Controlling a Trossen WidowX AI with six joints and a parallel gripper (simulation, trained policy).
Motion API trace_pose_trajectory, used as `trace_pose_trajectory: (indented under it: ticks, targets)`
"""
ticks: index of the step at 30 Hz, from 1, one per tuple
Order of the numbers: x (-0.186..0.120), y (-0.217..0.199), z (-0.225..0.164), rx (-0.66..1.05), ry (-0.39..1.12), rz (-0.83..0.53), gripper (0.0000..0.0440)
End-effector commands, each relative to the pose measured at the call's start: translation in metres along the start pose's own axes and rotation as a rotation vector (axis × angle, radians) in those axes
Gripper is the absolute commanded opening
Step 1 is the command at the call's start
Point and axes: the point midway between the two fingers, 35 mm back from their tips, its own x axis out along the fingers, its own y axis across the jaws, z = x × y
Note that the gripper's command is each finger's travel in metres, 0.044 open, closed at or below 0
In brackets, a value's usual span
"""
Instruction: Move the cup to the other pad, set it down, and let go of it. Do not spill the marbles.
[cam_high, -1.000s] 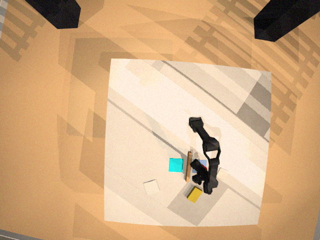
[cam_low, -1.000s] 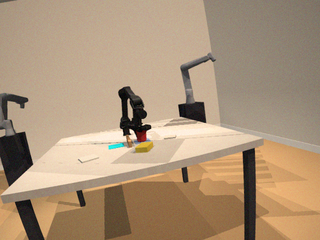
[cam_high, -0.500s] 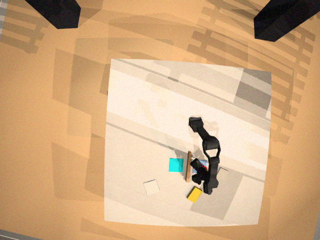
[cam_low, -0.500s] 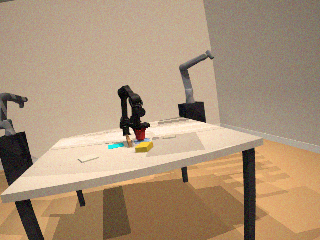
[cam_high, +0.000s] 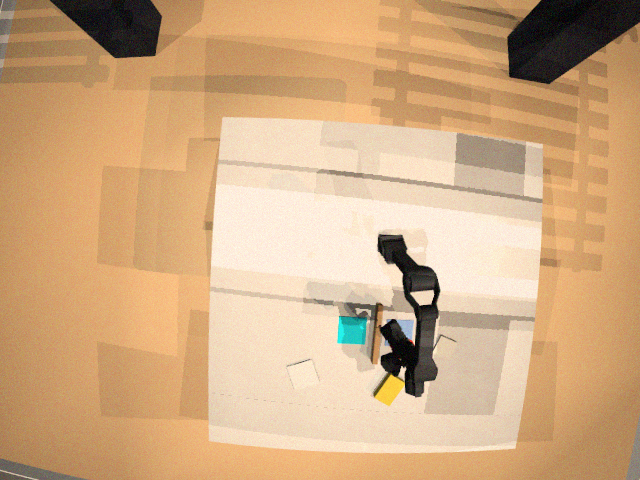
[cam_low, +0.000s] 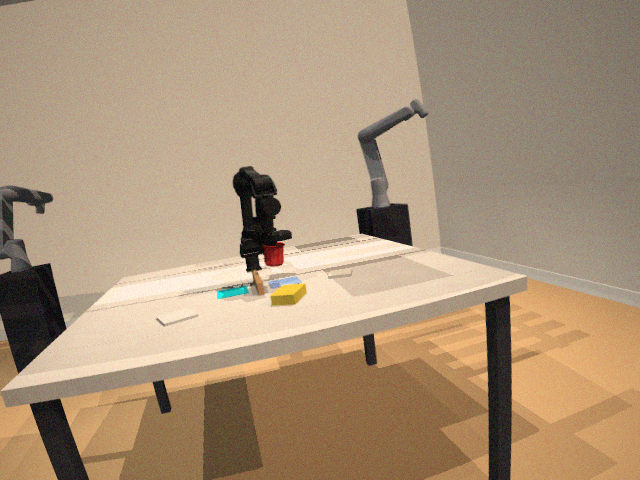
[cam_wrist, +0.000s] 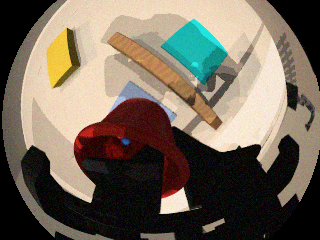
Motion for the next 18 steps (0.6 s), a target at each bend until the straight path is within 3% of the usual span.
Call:
trace_pose_trajectory:
  ticks: [1,18]
  targets:
    - [-0.011,-0.003,0.008,0.037,-0.007,0.025,0.0000]
    - [-0.025,-0.025,0.064,0.165,-0.085,0.106,0.0000]
